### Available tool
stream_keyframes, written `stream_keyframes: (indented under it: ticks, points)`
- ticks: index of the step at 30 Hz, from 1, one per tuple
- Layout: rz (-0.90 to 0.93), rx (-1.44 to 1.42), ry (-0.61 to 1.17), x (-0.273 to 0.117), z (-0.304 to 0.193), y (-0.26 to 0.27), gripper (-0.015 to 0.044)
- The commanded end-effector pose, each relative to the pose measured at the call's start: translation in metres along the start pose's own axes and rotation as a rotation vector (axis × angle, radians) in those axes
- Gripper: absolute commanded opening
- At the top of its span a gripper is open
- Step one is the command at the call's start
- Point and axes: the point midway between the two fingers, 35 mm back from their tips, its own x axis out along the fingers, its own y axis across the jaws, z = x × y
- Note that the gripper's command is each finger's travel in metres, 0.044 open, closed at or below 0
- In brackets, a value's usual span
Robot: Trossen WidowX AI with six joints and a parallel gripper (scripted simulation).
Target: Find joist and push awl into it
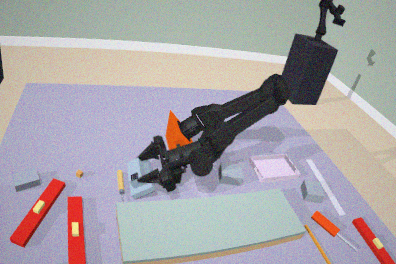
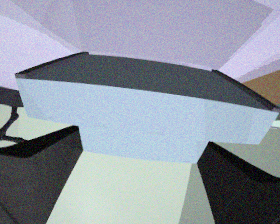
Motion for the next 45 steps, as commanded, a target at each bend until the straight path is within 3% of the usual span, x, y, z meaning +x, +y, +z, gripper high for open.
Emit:
stream_keyframes:
  ticks: [1, 30, 33, 45]
  points:
    - [-0.003, -0.001, -0.016, -0.0003, 0.0037, -0.0003, 0.0381]
    - [0.000, 0.001, 0.000, -0.0021, 0.0010, -0.0003, 0.0381]
    - [0.000, 0.001, 0.000, -0.0022, 0.0011, -0.0004, 0.0440]
    - [0.000, 0.001, 0.000, -0.0023, 0.0011, -0.0004, 0.0440]
